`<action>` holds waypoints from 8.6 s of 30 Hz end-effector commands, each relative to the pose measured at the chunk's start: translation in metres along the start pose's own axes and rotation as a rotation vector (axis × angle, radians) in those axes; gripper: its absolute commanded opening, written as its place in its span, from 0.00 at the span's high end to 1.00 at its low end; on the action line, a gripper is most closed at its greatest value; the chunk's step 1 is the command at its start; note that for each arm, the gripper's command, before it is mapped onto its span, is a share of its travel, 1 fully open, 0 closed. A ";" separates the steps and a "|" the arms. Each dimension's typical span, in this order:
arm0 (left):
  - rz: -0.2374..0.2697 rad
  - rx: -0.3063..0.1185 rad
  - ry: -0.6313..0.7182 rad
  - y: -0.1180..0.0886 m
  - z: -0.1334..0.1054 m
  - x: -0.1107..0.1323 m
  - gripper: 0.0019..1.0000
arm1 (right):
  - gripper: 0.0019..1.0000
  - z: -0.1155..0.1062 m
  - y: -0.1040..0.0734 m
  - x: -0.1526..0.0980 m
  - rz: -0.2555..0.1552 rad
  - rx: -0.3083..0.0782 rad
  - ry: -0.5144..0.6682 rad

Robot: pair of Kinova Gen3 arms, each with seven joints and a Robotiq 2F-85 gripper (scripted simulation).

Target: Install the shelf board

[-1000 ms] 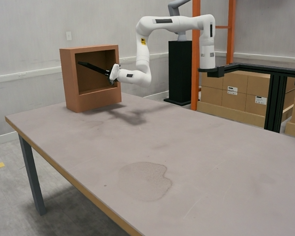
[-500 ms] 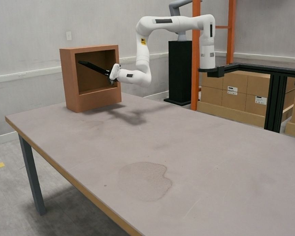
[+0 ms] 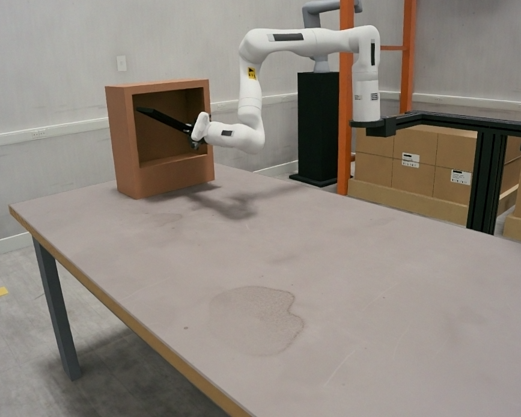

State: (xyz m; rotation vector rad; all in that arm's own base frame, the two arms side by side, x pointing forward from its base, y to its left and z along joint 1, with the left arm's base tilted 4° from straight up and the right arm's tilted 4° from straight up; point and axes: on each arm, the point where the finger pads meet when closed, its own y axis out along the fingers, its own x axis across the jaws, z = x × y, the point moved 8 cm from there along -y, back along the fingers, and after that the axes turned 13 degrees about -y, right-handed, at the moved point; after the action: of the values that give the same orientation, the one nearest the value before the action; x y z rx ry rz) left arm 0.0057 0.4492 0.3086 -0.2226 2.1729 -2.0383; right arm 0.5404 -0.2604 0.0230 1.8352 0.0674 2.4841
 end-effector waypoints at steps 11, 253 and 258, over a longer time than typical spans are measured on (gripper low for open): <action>0.001 -0.002 0.000 -0.001 0.000 0.000 0.00 | 0.81 0.001 0.028 0.001 -0.001 0.000 0.003; 0.001 -0.002 0.000 -0.001 0.000 0.000 0.00 | 0.81 -0.019 0.143 -0.069 -0.002 0.001 -0.516; 0.001 -0.002 0.000 -0.001 0.000 0.000 0.00 | 0.81 -0.019 0.143 -0.069 -0.002 0.001 -0.516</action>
State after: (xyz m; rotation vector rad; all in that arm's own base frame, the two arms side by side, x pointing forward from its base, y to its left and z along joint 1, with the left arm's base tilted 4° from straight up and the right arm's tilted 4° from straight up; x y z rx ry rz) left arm 0.0057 0.4492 0.3086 -0.2226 2.1729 -2.0383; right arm 0.5387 -0.4079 -0.0408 2.4043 0.0455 1.9248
